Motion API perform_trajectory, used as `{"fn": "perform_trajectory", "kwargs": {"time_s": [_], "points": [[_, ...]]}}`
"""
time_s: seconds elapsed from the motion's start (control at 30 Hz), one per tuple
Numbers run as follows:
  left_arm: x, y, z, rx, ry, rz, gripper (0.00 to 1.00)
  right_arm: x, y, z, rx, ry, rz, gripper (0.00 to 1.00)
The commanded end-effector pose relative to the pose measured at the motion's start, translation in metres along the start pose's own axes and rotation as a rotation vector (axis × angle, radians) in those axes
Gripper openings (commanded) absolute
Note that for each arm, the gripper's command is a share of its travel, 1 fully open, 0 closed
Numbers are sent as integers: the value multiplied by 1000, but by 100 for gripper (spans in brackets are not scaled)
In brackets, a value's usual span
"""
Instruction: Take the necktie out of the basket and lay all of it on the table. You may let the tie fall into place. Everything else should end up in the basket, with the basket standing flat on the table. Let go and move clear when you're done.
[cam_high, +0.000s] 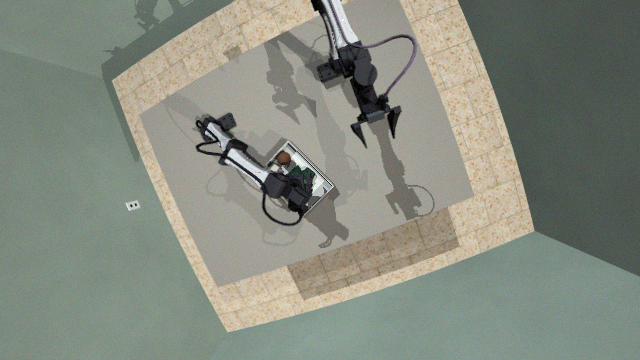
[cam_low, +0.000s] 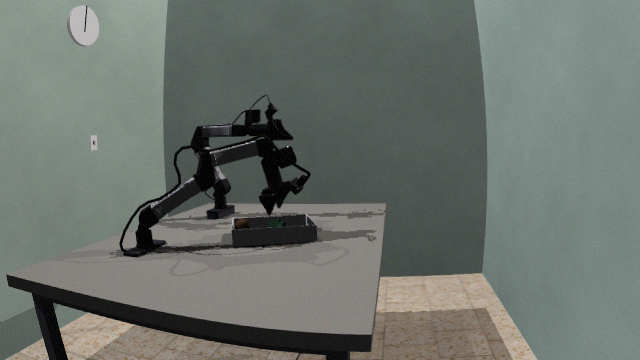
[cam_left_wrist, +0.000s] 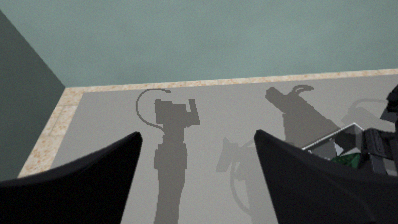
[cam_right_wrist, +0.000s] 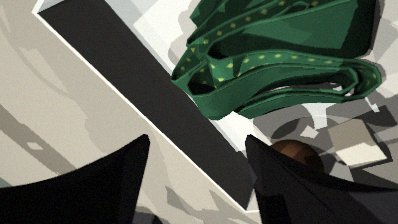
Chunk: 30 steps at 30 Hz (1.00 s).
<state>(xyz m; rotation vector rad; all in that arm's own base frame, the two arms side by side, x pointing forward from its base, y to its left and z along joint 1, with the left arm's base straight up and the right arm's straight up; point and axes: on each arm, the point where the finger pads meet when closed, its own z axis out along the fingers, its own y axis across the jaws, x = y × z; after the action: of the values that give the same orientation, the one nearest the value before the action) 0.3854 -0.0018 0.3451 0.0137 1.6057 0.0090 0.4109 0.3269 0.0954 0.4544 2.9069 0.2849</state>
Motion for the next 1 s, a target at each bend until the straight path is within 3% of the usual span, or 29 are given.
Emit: {"fn": "perform_trajectory", "kwargs": {"time_s": [0.0, 0.97], "points": [[-1, 0, 0, 0, -6, 0, 100, 0, 3, 9, 213, 160, -49, 80], [-1, 0, 0, 0, -6, 0, 100, 7, -6, 49, 213, 160, -49, 80]]}}
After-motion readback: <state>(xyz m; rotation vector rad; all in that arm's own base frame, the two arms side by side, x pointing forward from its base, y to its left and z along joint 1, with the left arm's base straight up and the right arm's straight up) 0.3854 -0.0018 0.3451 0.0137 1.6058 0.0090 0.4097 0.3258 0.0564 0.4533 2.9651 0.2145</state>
